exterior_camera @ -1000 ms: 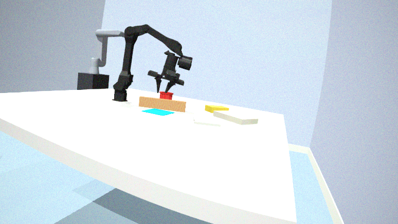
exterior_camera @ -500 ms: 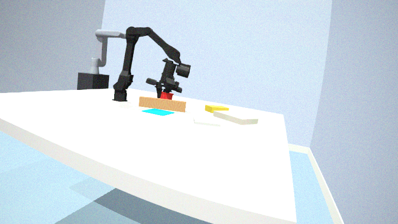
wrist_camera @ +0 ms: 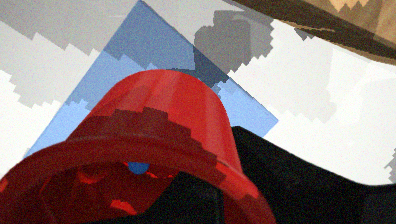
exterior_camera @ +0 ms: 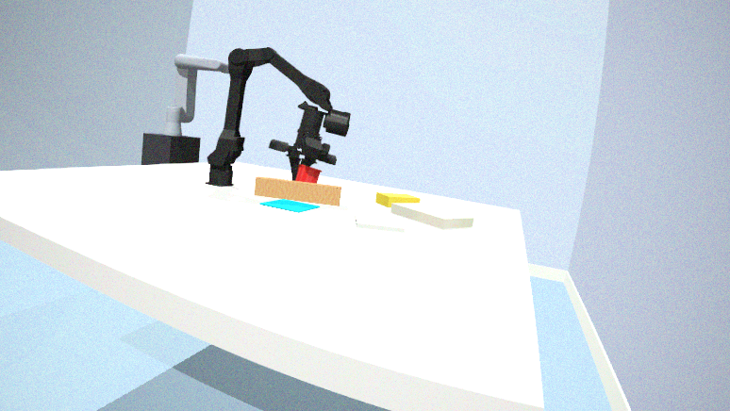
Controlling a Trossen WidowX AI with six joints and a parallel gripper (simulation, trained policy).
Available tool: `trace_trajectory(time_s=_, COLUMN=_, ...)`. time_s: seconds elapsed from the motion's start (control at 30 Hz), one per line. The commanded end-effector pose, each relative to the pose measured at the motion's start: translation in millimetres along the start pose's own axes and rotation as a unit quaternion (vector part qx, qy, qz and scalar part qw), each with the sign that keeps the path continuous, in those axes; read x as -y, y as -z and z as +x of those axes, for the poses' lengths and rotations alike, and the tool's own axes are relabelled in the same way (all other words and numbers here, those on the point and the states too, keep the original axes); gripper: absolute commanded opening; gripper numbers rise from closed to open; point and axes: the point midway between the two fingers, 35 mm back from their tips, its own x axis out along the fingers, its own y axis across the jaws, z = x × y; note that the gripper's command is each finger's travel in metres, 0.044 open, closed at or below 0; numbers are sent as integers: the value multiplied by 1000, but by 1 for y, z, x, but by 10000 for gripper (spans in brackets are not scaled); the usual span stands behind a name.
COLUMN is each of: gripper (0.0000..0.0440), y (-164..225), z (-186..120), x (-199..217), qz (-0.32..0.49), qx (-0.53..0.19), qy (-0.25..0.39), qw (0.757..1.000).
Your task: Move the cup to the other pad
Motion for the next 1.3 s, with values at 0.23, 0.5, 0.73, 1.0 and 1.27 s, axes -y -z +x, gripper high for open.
trace_trajectory(time_s=0.23, gripper=0, y=-12, z=-34, x=1, qz=42, qx=11, qy=-39, qw=998)
trace_trajectory(time_s=0.5, gripper=0, y=-28, z=-57, x=5, qz=77, qx=26, qy=-65, qw=995)
trace_trajectory(time_s=0.73, gripper=0, y=-49, z=-69, x=10, qz=107, qx=44, qy=-87, qw=990)
trace_trajectory(time_s=1.0, gripper=0, y=-76, z=-74, x=19, qz=139, qx=66, qy=-105, qw=982)
trace_trajectory(time_s=1.27, gripper=0, y=-103, z=-70, x=31, qz=170, qx=84, qy=-114, qw=975)
